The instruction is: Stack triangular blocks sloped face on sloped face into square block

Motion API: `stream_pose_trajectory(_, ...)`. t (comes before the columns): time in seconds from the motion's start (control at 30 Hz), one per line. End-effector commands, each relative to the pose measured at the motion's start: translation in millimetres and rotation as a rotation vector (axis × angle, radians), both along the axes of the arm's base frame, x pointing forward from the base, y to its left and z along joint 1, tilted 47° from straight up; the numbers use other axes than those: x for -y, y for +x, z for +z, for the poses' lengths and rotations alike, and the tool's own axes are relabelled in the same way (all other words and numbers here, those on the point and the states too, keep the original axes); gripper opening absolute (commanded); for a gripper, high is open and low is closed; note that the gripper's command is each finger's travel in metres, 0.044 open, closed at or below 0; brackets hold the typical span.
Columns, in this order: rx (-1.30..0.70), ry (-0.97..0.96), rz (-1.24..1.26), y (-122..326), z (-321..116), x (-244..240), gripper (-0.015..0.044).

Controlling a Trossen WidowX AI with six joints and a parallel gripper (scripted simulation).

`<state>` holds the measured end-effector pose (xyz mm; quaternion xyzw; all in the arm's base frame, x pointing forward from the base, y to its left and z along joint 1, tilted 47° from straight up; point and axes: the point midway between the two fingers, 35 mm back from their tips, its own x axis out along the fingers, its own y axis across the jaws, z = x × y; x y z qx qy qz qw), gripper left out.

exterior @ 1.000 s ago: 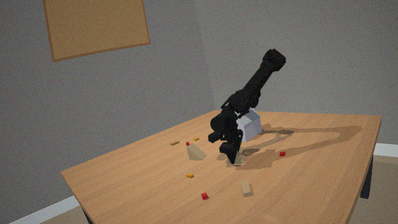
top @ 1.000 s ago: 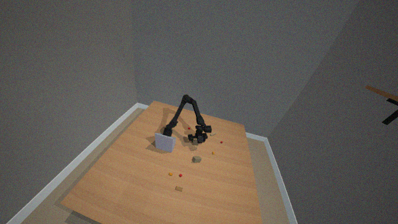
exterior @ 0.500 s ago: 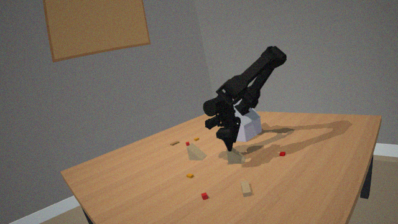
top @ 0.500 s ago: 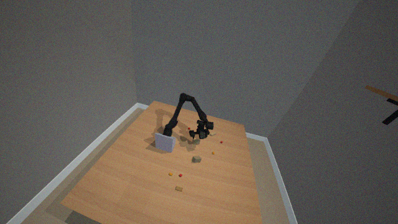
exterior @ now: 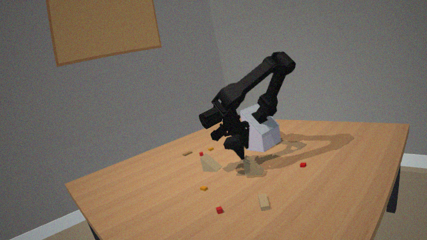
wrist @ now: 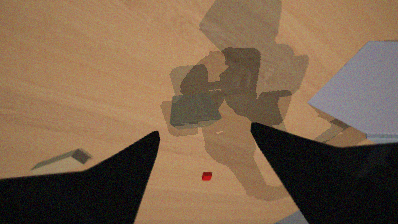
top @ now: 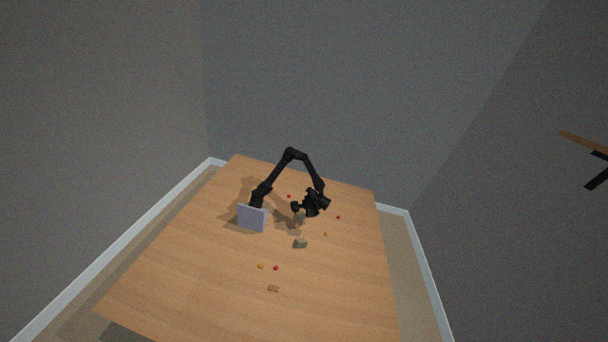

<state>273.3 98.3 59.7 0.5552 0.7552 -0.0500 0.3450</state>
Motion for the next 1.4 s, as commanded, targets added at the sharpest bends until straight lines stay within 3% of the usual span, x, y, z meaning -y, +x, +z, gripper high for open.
stream_pose_trajectory(0.0,-0.044,0.142,0.023,8.6,-2.9,18.1,0.0440)
stream_pose_trajectory(0.13,-0.054,0.243,0.013,16.8,-3.6,31.1,0.0440)
stream_pose_trajectory(1.37,-0.051,0.222,0.004,12.3,-26.2,-14.5,0.0440)
